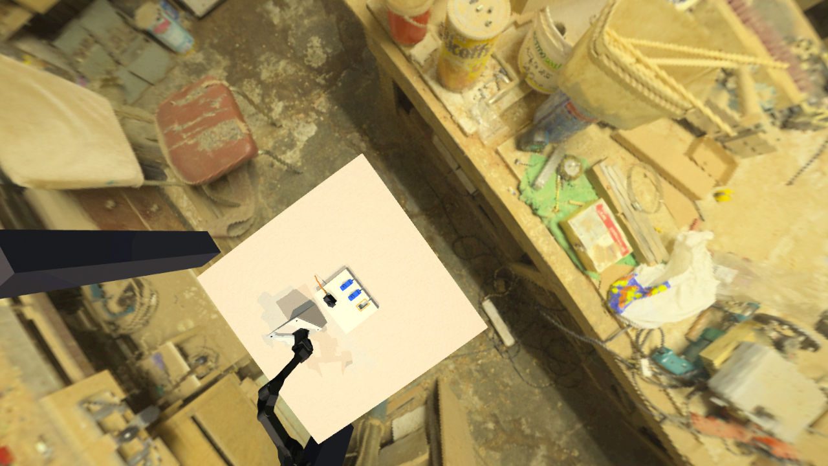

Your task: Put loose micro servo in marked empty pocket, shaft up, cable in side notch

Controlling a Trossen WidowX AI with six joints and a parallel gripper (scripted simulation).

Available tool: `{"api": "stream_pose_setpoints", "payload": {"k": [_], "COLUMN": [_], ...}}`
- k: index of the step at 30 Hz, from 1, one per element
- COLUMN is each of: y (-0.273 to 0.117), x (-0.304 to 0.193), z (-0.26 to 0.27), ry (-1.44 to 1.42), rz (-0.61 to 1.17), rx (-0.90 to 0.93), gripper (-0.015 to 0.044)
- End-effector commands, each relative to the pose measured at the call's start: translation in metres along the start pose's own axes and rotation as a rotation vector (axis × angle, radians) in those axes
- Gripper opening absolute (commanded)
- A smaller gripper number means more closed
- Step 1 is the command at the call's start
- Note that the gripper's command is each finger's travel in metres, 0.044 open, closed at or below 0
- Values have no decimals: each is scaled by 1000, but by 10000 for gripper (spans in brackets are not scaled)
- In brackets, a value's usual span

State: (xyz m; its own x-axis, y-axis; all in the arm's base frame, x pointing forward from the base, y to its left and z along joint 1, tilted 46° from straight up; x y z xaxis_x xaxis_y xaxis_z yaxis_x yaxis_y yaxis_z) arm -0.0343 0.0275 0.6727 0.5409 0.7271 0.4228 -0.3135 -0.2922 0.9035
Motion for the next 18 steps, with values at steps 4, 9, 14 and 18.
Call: {"api": "stream_pose_setpoints", "payload": {"k": [4,9,14,18], "y": [1,4,5,2], "x": [-6,-27,-54,-74], "z": [6,27,61,89], "ry": [8,19,39,52], "rz": [13,71,147,206], "rx": [29,103,217,309], "gripper": [440,440,440,440]}}
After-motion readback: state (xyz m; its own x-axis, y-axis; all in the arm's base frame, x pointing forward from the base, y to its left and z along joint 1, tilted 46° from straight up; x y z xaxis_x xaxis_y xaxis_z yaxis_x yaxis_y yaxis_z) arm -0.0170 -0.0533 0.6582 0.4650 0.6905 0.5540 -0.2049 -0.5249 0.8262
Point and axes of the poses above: the point midway between the two fingers, 35 mm back from their tips, its own y axis out along the fingers, its own z axis across the jaws, x = y × z, the point moved 6 cm from there along -y, back along the fingers, and after that the axes turned 15 degrees about -y, right-handed, at the moved point
